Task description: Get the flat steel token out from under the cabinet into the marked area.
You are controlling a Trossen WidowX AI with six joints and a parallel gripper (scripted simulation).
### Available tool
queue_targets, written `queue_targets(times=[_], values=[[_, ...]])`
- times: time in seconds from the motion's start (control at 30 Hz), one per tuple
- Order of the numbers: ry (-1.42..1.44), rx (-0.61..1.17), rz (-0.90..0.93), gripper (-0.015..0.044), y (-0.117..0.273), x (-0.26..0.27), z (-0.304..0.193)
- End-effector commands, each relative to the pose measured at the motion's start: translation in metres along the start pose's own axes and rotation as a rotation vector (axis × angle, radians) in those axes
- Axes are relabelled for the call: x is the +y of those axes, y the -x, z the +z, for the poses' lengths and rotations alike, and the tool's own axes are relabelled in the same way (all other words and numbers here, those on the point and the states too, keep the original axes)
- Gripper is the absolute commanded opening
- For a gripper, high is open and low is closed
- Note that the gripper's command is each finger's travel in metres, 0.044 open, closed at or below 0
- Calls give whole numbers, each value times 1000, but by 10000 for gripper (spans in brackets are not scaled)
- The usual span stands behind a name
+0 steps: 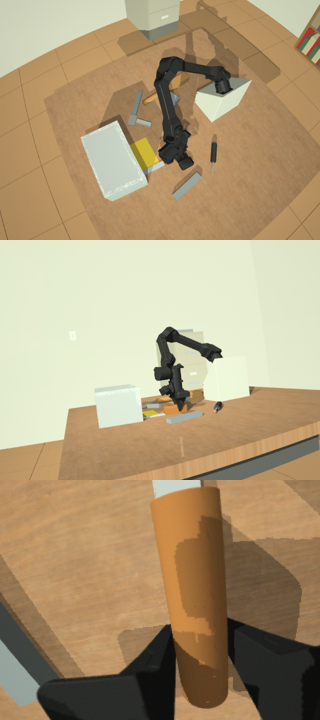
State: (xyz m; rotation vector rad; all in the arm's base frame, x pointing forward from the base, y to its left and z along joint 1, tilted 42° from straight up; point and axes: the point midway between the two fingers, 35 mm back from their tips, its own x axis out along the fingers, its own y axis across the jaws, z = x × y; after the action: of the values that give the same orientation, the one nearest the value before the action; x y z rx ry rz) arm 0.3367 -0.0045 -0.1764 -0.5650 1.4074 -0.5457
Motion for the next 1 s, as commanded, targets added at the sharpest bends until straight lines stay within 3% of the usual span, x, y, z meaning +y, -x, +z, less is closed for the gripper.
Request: queue_targets(times=[0.0,0.97], values=[[-2,6,0,0,-1,0,-8],[0,7,0,0,-1,1,-43]])
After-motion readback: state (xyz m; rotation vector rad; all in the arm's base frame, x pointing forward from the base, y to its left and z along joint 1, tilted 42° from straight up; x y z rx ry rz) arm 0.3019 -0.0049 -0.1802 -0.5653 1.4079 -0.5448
